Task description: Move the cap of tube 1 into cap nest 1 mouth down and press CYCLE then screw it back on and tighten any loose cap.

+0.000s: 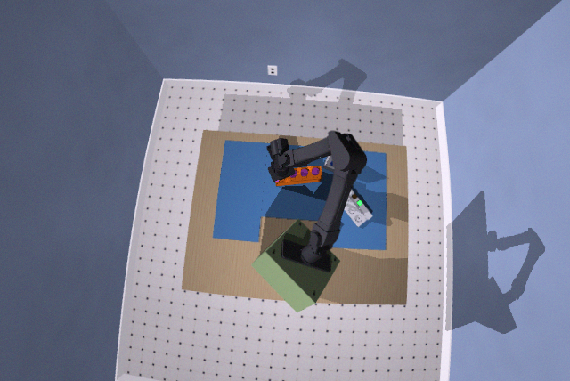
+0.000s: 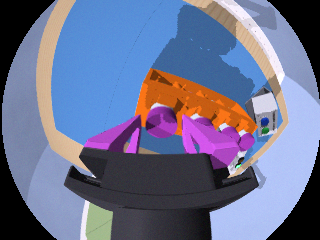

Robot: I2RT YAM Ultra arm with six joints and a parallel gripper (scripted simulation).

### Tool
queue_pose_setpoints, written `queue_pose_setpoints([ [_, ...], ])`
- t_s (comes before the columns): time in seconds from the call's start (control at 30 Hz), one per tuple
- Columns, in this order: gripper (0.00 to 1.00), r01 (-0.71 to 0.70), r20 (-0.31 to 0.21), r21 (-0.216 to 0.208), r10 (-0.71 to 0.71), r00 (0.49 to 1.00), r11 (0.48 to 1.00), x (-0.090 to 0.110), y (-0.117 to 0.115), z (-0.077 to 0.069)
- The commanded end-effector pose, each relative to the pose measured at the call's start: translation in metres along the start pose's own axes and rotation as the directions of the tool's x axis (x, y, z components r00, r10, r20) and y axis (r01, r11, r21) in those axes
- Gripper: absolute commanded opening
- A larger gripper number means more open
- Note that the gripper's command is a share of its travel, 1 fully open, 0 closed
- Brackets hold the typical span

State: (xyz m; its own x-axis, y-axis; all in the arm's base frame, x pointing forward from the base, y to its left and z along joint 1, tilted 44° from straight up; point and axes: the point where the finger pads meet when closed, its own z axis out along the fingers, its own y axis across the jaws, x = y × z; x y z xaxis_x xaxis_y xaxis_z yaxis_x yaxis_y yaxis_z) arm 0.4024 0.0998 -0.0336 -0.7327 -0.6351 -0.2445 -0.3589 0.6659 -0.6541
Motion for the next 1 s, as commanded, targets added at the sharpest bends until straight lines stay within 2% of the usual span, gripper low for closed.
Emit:
queue_pose_setpoints([
  [0.0,0.49,0.12,0.011,0.001,-0.12,0.993,0.993,-0.0036,0.0,-0.003],
  [0.17,0.49,0.12,0.011,0.001,-0.12,0.993,0.993,-0.0033,-0.0001,-0.003],
  [0.2,0.0,0.12,0.011,0.001,-0.12,0.993,0.993,-0.0033,-0.0001,-0.003],
  [0.67,0.0,0.12,0.011,0.001,-0.12,0.993,0.993,-0.0033,-0.0001,-0.003],
  [0.8,0.0,-0.013,0.011,0.0,0.013,1.0,1.0,-0.0033,-0.0002,-0.0027],
  [0.97,0.0,-0.179,0.011,-0.002,0.179,0.984,0.984,-0.0033,-0.0002,-0.0025],
])
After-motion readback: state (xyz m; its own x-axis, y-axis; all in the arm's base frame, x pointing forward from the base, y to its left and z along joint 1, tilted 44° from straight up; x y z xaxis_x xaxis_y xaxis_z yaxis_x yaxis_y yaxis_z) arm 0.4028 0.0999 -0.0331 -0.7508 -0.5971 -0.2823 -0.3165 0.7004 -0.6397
